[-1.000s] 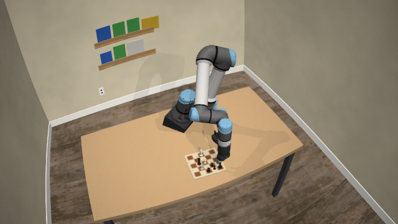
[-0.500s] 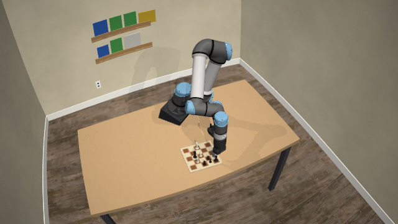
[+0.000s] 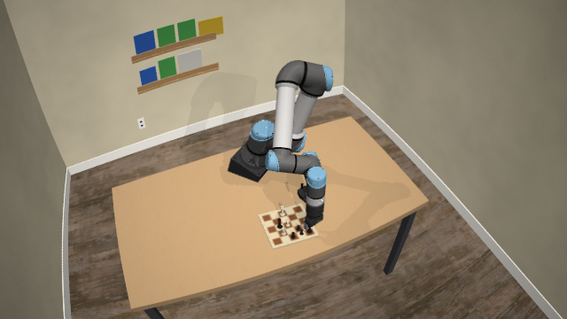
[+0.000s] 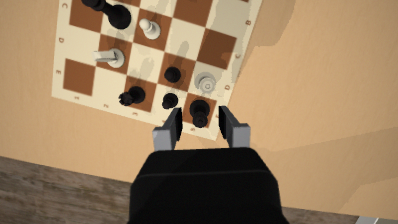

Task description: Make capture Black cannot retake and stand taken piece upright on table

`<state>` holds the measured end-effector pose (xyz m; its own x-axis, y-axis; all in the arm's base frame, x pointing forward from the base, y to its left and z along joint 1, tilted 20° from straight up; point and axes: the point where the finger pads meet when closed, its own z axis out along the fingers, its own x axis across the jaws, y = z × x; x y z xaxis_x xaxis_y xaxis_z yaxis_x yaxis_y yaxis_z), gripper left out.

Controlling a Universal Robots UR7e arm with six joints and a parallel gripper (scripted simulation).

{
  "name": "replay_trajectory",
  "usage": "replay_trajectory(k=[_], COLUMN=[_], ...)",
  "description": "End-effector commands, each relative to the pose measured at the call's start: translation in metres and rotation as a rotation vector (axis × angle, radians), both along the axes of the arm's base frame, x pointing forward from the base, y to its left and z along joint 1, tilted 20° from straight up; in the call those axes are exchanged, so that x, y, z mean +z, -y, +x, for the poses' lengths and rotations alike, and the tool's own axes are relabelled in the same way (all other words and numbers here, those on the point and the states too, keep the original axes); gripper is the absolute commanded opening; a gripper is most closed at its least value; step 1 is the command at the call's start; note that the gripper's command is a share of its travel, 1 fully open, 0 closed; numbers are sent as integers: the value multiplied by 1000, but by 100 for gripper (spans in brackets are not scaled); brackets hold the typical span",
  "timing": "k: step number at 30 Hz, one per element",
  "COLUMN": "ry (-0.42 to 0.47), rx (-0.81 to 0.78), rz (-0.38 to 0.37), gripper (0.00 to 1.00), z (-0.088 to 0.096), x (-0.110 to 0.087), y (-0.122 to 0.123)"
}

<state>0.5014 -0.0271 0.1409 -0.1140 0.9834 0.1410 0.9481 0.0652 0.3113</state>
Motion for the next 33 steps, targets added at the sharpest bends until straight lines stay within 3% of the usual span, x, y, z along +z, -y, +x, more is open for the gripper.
replay_trajectory(k=[1, 33], ry=[2, 2], rx=[0, 0], rz=[-1, -1], gripper=[79, 79], z=[4, 5], x=[-8, -14], y=[-1, -2])
